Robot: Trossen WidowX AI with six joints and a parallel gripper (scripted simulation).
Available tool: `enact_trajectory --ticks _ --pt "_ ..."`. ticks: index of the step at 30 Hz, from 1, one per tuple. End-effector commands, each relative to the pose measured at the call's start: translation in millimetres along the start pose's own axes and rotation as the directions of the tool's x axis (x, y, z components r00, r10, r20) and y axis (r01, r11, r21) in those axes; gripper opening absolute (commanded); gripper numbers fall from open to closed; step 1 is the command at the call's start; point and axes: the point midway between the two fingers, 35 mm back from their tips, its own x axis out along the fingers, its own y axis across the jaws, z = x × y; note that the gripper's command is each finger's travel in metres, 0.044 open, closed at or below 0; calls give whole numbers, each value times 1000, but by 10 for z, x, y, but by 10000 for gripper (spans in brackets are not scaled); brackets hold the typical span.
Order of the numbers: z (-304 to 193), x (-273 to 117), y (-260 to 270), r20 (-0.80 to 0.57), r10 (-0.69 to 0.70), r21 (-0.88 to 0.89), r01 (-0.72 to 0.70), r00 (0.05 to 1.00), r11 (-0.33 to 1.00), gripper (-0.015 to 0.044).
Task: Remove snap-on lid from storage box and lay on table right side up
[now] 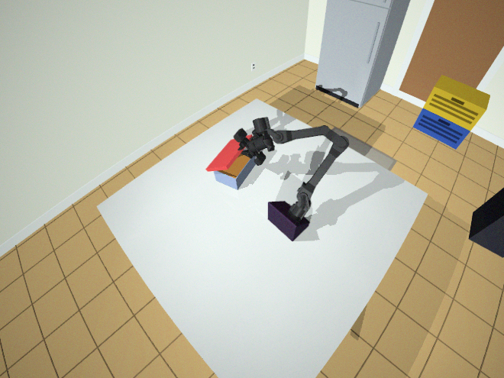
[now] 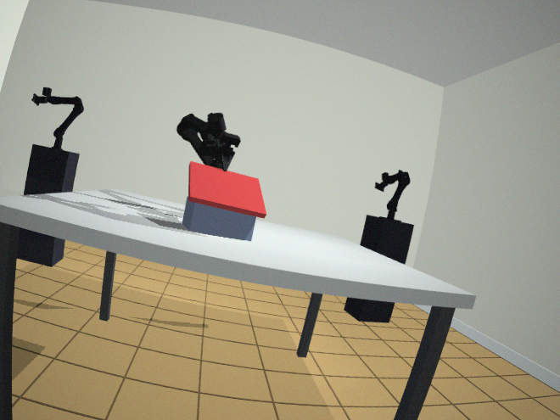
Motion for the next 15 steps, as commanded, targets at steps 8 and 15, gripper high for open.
enact_trajectory --ticks 8,15 --pt "12 -113 164 1 14 10 -14 1000 1000 0" --pt "12 -172 233 1 14 10 -14 1000 1000 0"
